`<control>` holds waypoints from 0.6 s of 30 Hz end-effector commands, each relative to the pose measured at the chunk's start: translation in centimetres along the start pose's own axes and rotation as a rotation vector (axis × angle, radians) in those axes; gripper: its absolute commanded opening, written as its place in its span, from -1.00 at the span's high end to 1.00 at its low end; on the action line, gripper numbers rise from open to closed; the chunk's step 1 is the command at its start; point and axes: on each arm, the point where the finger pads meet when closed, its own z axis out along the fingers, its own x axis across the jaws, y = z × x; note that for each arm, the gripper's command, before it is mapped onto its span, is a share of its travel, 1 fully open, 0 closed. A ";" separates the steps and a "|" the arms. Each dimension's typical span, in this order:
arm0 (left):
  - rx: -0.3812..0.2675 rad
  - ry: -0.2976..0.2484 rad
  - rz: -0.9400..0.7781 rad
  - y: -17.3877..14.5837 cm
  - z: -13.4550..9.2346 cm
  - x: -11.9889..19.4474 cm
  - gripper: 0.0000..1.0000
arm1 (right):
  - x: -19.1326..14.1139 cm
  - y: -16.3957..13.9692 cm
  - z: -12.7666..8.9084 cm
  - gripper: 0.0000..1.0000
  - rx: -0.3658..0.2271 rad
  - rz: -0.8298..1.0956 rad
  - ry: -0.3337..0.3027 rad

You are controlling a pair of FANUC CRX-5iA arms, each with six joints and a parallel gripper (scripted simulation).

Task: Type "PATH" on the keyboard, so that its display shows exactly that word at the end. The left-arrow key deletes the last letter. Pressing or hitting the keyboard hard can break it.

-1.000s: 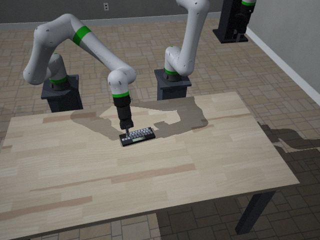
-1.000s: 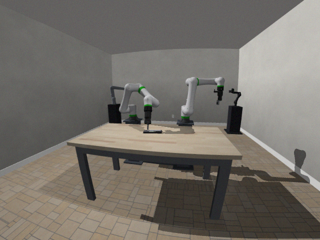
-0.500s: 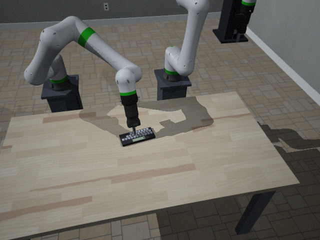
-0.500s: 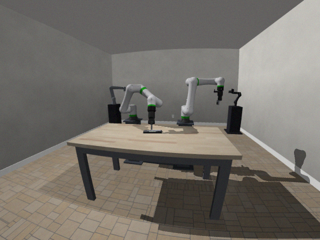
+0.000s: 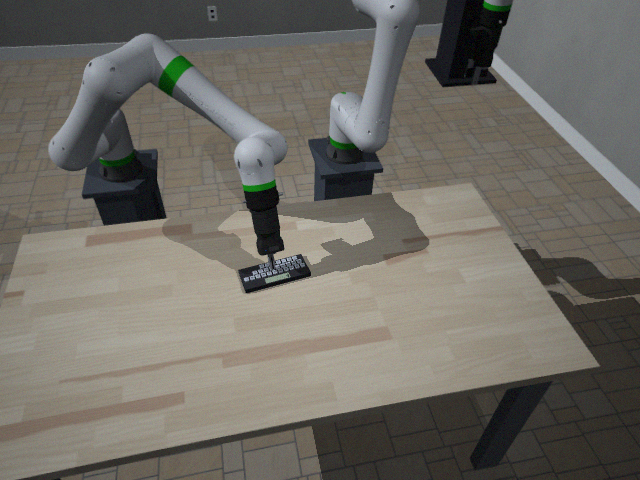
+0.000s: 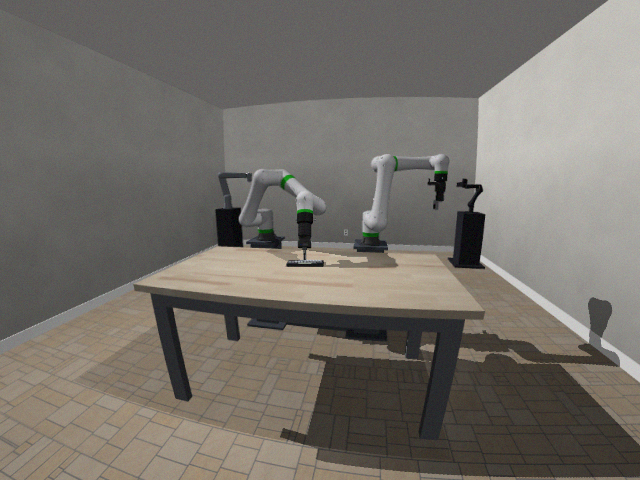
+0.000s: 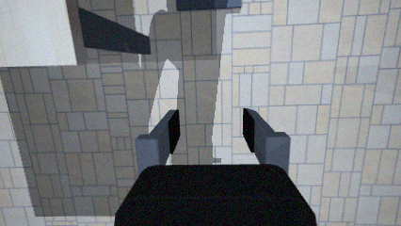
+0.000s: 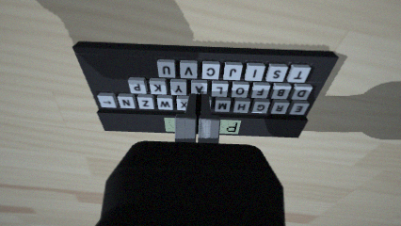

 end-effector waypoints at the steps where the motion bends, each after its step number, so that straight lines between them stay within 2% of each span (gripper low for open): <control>1: -0.002 0.000 0.000 0.0 -0.1 0.0 -1.00 | 0.0 0.1 0.1 1.00 -0.003 0.000 0.001; 18: -0.002 0.000 0.000 0.0 -0.1 0.0 -1.00 | 0.0 -0.1 0.3 1.00 -0.003 0.000 0.001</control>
